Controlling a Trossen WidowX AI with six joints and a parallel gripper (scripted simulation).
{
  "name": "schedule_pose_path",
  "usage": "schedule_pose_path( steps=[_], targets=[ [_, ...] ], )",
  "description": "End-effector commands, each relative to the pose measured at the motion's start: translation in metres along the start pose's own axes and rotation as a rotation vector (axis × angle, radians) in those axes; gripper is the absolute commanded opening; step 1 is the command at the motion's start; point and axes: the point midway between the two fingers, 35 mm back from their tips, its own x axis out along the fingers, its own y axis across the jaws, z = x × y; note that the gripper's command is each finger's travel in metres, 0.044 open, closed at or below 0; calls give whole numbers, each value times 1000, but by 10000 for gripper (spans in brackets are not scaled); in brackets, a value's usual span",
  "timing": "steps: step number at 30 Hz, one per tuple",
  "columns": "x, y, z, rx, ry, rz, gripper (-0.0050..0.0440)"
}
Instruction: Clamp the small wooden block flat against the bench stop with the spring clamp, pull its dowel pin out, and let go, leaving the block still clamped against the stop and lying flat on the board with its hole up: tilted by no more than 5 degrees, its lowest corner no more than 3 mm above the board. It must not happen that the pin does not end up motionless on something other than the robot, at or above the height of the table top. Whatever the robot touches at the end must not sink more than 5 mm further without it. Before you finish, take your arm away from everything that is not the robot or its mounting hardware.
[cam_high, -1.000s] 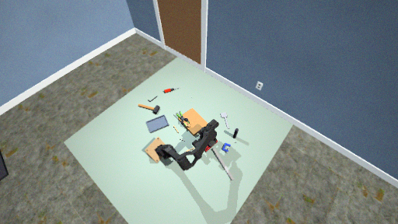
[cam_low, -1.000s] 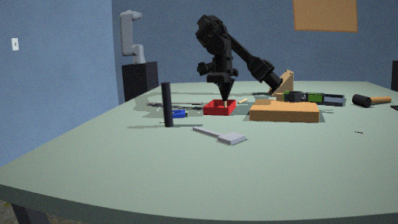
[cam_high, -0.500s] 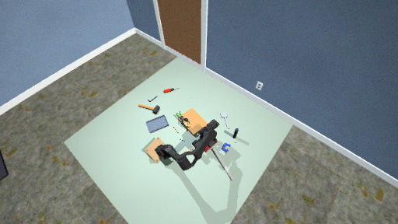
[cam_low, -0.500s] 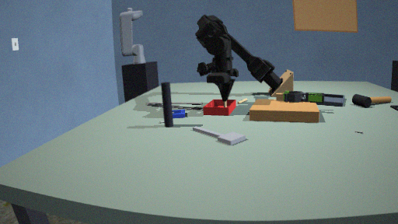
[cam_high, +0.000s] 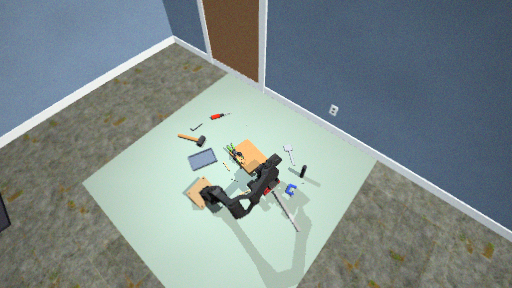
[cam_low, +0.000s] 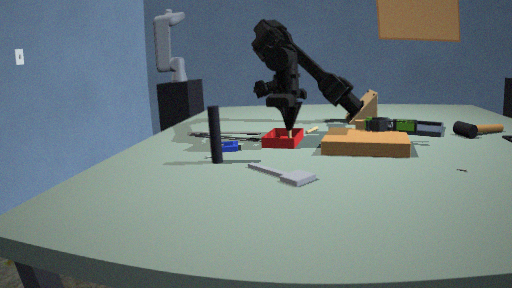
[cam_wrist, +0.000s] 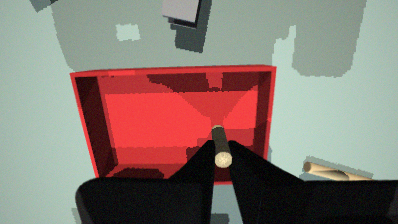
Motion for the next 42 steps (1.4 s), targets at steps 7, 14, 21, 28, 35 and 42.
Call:
schedule_pose_path(
  steps=[7,14,21,28,35,42],
  targets=[
    [0,0,0,0,0,1,30],
    [0,0,0,0,0,1,80],
    [0,0,0,0,0,1,120],
    [0,0,0,0,0,1,120],
    [0,0,0,0,0,1,120],
    [-9,1,0,0,1,1,120]
  ],
)
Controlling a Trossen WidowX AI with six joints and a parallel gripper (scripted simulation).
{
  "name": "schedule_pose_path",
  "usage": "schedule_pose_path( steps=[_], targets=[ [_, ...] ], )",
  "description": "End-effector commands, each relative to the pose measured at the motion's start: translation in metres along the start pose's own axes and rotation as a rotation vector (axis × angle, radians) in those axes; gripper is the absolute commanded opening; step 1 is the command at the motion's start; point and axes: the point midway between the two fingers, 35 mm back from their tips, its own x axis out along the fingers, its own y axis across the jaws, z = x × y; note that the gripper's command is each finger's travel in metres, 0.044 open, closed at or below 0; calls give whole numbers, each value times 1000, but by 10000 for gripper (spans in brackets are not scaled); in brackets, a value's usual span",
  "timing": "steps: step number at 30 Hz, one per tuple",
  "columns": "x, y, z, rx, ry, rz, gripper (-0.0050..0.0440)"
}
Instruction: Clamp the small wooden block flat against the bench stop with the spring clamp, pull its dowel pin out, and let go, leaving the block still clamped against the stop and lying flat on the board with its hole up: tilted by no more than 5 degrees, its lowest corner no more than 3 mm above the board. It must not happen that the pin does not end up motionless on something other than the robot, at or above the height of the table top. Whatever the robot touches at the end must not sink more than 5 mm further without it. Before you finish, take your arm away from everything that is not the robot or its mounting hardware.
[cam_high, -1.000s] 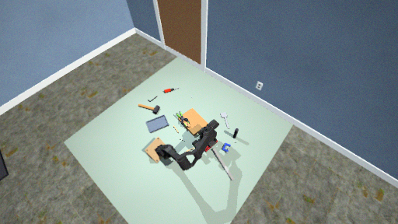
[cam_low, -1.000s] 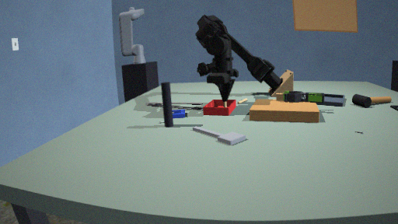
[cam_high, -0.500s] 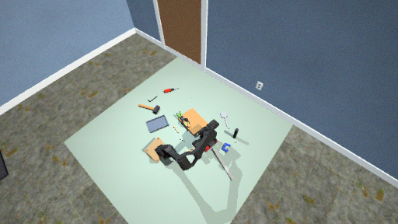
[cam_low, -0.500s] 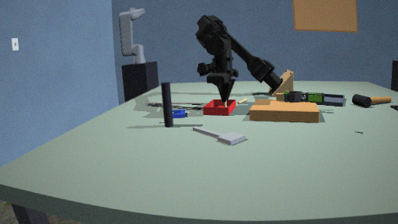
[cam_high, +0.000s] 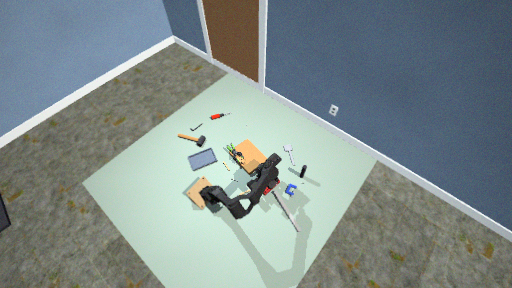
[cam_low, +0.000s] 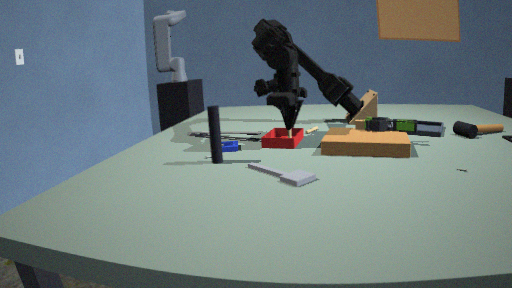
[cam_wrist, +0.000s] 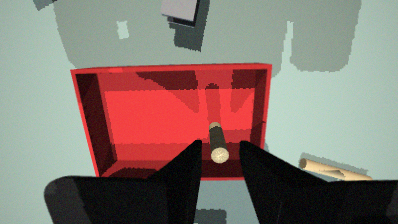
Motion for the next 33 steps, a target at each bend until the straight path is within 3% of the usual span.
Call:
schedule_pose_path(
  steps=[1,26,33],
  targets=[
    [-5,2,1,5,0,4,120],
    [-64,-1,3,5,-8,7,340],
    [-60,-2,2,1,-5,5,410]
  ],
)
